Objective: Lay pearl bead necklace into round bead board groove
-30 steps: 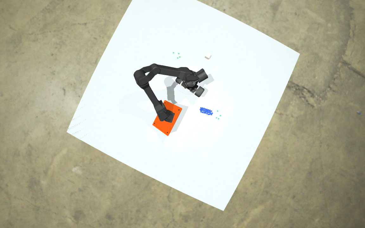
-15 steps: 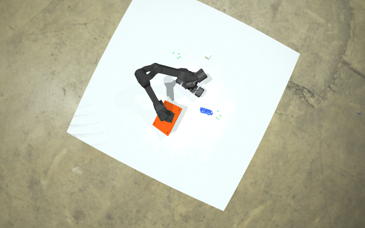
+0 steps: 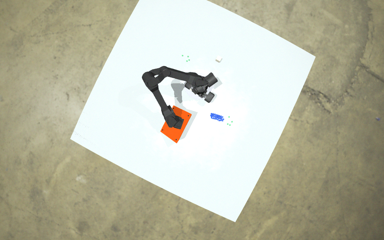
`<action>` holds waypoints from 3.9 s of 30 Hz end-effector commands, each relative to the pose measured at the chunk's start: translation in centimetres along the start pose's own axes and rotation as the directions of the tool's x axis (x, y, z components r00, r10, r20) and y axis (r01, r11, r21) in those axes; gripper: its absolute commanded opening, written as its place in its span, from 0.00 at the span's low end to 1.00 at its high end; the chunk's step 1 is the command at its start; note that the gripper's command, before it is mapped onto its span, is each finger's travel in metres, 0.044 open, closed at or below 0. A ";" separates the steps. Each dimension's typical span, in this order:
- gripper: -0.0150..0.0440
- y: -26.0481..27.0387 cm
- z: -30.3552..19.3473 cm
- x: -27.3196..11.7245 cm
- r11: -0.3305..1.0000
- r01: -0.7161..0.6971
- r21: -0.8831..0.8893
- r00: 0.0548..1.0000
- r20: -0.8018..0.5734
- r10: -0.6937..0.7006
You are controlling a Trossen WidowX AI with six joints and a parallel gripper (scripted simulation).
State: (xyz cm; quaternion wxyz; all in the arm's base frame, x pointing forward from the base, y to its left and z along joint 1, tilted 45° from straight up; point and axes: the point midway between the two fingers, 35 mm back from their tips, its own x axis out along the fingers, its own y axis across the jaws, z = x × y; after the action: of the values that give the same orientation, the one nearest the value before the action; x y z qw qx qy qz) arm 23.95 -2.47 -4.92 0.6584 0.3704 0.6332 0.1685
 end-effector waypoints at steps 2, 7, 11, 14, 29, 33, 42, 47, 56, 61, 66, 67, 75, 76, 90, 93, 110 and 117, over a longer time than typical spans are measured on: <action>0.25 0.0 0.0 0.0 1.000 0.000 -0.001 1.000 0.001 0.000; 0.25 0.0 0.0 0.0 1.000 0.000 -0.001 1.000 0.001 0.000; 0.25 0.0 0.0 0.0 1.000 0.000 -0.001 1.000 0.001 0.000; 0.25 0.0 0.0 0.0 1.000 0.000 -0.001 1.000 0.001 0.000; 0.25 -0.3 -0.1 -0.6 1.000 -0.004 0.003 1.000 0.001 0.004; 0.25 -1.2 -0.3 -0.6 1.000 -0.004 0.003 1.000 0.001 0.004; 0.25 -1.3 -0.4 -0.2 1.000 -0.004 0.003 1.000 0.001 0.004; 0.25 -1.2 -0.4 0.2 1.000 -0.004 0.003 1.000 0.001 0.004; 0.65 -1.2 -0.3 -0.1 1.000 -0.005 0.003 1.000 0.002 0.005; 0.88 -1.2 -0.3 -0.3 1.000 -0.005 0.003 1.000 0.002 0.005; 1.00 -1.2 -0.4 -0.6 1.000 -0.004 0.003 1.000 0.001 0.004; 1.00 -1.2 -0.4 -0.6 1.000 -0.004 0.003 1.000 0.001 0.004; 1.00 -1.2 -0.4 -0.6 1.000 -0.004 0.003 1.000 0.001 0.004; 1.00 -1.2 -0.4 -0.6 1.000 -0.004 0.003 1.000 0.001 0.004; 0.69 -0.9 0.6 -3.7 0.991 -0.003 -0.135 1.000 0.002 0.003; 0.56 -0.8 0.6 -3.8 0.990 -0.003 -0.140 1.000 0.002 0.003; 0.46 -0.9 0.7 -2.0 0.991 -0.002 -0.136 1.000 0.005 0.003; 0.46 -0.8 0.7 -0.8 0.990 -0.003 -0.138 1.000 0.003 0.004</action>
State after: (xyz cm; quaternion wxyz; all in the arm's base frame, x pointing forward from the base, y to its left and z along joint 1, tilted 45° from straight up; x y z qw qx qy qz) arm 24.28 -4.33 -4.55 0.6850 0.3224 0.6183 0.2111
